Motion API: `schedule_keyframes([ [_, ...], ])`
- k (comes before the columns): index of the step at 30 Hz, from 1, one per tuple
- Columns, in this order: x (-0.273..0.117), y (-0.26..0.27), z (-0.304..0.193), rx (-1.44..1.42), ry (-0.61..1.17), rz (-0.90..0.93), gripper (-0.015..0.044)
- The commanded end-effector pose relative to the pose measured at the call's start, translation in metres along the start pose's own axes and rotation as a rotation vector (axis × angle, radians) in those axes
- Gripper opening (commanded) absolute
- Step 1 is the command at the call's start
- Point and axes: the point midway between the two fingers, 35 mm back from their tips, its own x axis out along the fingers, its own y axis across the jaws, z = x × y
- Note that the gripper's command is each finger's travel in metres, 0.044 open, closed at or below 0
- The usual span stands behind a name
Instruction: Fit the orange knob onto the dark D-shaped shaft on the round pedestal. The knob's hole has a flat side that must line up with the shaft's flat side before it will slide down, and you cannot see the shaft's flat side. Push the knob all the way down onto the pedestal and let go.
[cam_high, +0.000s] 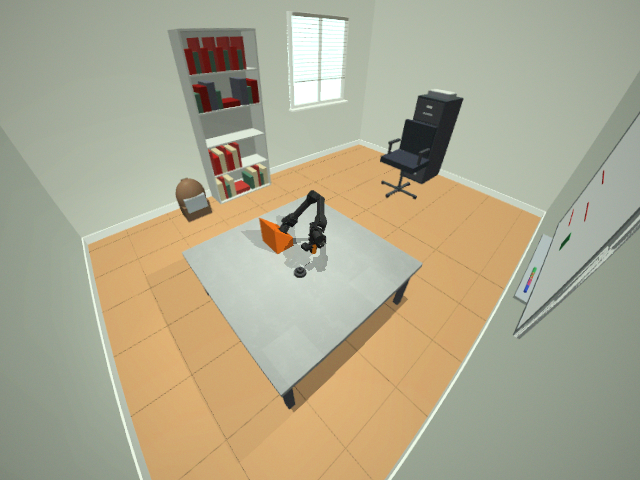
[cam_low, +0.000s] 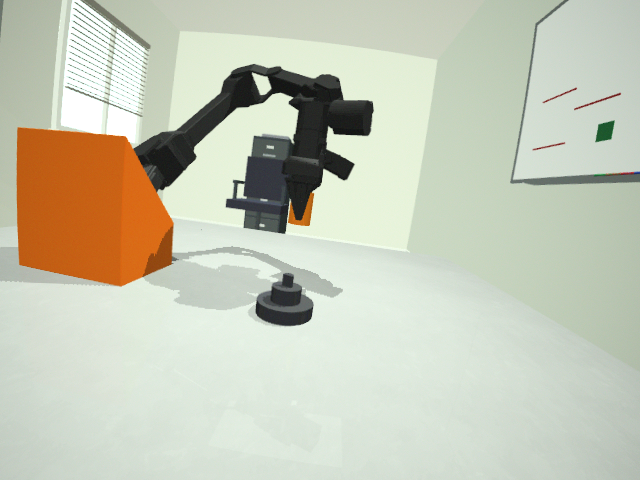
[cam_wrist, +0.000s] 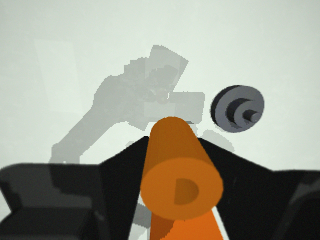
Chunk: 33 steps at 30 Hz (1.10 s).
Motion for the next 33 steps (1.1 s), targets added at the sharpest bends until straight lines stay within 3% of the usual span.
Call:
schedule_keyframes([
  [1,0.001,-0.014,0.004,-0.006,-0.004,-0.006,0.0000],
  [33,0.029,-0.115,0.005,-0.010,-0.004,0.001,0.0000],
])
